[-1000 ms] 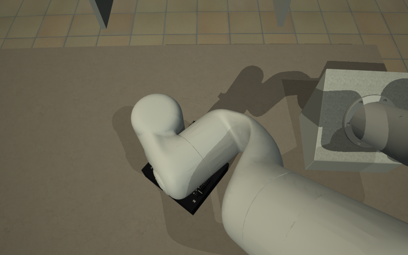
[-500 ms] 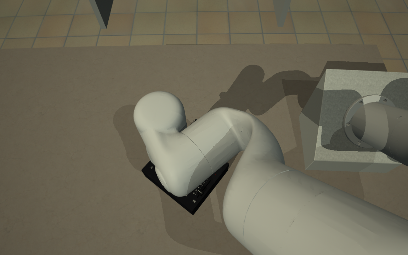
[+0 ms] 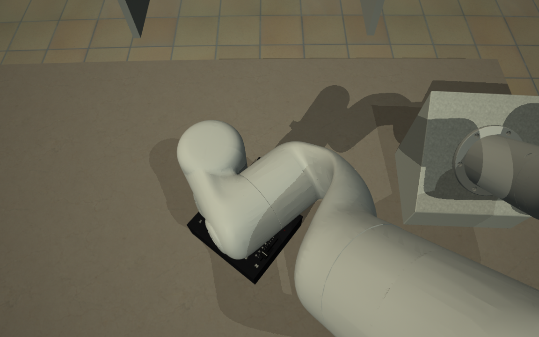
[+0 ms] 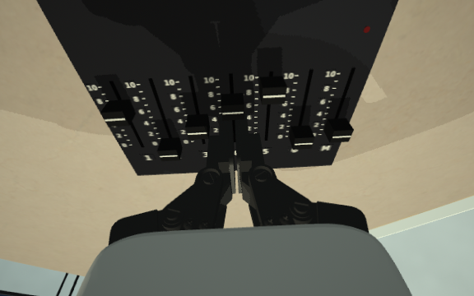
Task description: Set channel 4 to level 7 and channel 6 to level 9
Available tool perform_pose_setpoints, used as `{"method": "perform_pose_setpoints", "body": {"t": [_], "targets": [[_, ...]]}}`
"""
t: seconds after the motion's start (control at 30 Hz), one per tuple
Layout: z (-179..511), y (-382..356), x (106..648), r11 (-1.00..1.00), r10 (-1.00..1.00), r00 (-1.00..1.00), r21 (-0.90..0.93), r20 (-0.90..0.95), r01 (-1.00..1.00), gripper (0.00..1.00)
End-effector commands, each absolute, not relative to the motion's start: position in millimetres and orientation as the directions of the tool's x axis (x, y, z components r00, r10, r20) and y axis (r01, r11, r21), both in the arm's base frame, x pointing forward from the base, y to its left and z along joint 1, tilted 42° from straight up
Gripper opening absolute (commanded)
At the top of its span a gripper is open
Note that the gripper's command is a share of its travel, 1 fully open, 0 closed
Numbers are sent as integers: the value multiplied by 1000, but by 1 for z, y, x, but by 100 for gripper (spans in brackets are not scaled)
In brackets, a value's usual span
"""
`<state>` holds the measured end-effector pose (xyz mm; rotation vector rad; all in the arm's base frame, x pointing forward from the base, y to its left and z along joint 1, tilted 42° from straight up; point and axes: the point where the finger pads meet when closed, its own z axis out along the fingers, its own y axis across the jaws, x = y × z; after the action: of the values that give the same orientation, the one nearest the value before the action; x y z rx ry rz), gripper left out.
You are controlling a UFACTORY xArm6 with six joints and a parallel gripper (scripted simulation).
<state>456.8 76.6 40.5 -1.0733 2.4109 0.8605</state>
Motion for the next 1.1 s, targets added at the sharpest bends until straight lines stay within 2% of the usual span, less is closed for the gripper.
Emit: {"method": "perform_pose_setpoints", "body": {"t": [0.0,1.07], "targets": [[41,76,458,526,-538,-644,380,-544,-761,0],[46,78,462,526,-538,-644,380,-544,-761,0]]}}
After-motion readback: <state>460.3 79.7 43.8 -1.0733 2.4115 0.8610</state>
